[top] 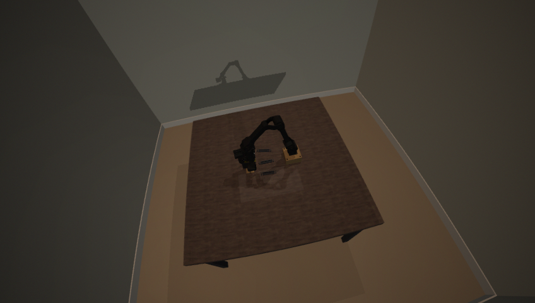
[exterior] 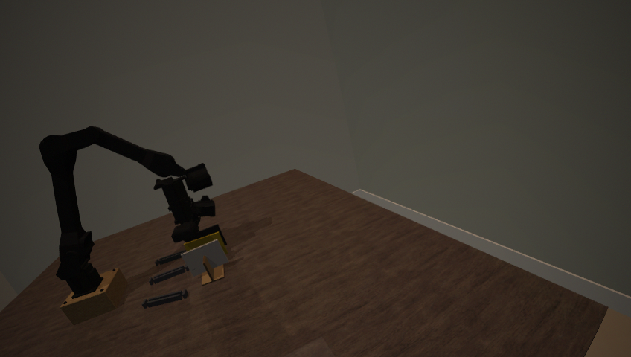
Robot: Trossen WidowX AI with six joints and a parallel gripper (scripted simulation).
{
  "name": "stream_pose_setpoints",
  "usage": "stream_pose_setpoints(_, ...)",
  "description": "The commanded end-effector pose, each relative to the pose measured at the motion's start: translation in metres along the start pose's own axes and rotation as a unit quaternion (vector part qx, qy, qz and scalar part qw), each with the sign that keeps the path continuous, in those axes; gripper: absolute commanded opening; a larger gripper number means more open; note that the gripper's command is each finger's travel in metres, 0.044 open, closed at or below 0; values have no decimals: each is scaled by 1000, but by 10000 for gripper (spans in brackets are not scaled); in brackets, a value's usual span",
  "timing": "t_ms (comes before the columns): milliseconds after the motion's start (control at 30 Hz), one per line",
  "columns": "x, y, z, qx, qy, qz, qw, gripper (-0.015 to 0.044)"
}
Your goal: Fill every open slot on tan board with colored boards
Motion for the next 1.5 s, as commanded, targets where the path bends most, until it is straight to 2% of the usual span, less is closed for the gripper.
stream_pose_setpoints(0, 0, 0, 0, 0, 0, 0, 1000, 169)
stream_pose_setpoints(133, 1, -10, 0, 0, 0, 0, 1000, 169)
stream_pose_setpoints(267, 1, -69, 0, 0, 1, -1, 1000, 169)
stream_pose_setpoints(333, 0, -80, 0, 0, 1, -1, 1000, 169)
stream_pose_setpoints(1467, 1, -80, 0, 0, 1, -1, 1000, 169)
Point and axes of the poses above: the point midway between the two fingers, 35 mm back from their tips, its own y axis out along the fingers, its own z axis across the jaws, x = y × z, the point moved 8 cm from there along -y, back along the fingers, and after that the axes turned 2 degrees about -y, right-handed, at the moved point
